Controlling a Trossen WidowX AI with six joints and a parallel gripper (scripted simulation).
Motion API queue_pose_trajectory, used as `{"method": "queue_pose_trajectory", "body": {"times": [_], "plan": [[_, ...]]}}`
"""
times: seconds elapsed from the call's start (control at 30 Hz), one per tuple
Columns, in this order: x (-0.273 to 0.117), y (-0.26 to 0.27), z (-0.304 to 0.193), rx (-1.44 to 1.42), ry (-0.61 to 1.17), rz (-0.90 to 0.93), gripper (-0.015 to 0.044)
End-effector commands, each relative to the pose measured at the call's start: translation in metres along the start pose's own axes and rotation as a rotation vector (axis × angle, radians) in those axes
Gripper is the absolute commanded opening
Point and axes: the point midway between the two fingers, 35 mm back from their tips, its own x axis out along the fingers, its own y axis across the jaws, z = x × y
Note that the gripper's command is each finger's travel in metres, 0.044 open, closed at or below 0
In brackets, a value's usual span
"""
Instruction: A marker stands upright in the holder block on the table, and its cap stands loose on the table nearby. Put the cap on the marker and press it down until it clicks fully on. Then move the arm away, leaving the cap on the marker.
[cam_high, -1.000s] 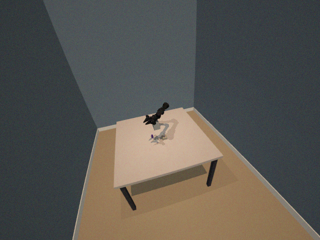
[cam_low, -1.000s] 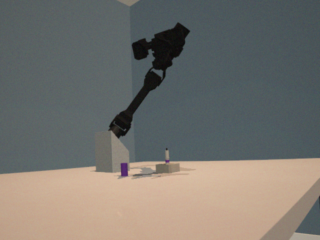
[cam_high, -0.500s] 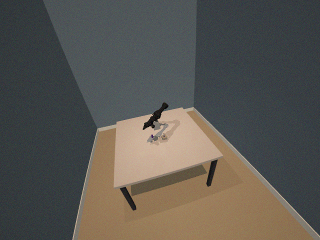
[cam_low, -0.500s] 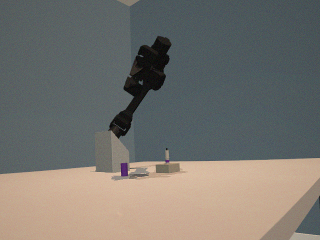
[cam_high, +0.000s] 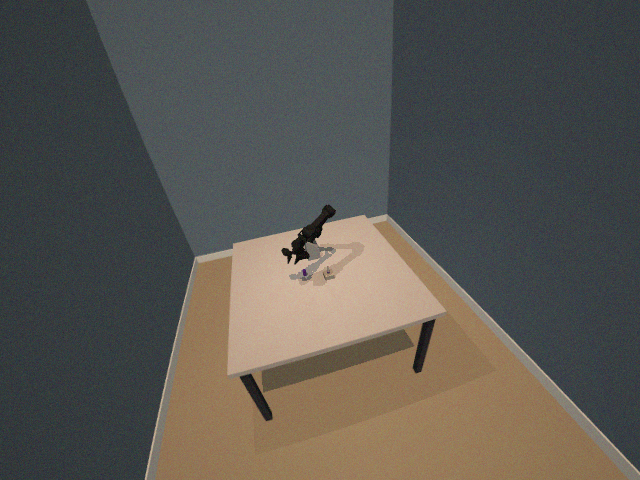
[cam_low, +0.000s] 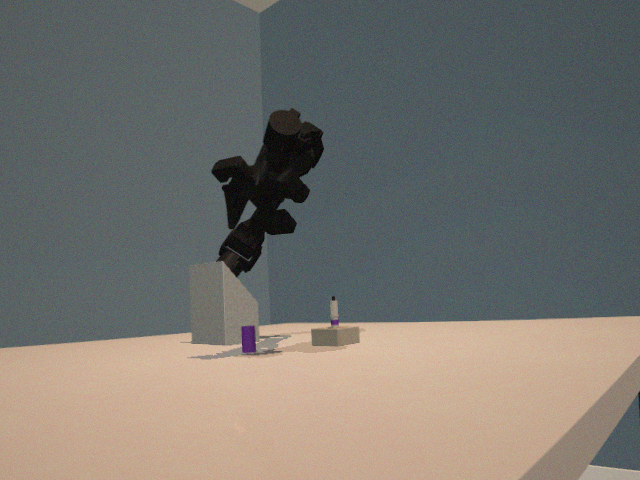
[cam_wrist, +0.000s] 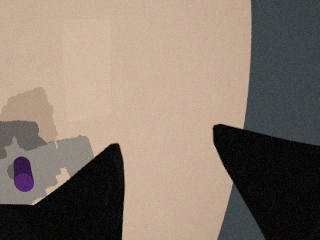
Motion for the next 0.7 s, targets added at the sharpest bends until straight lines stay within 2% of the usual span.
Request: {"method": "queue_pose_trajectory", "body": {"times": [0.0, 0.3, 0.67], "plan": [[0.027, 0.059, -0.041, 0.576, 0.092, 0.276, 0.0232], [0.033, 0.115, -0.073, 1.144, 0.283, 0.495, 0.0232], [0.034, 0.114, -0.074, 1.154, 0.288, 0.499, 0.0232]]}}
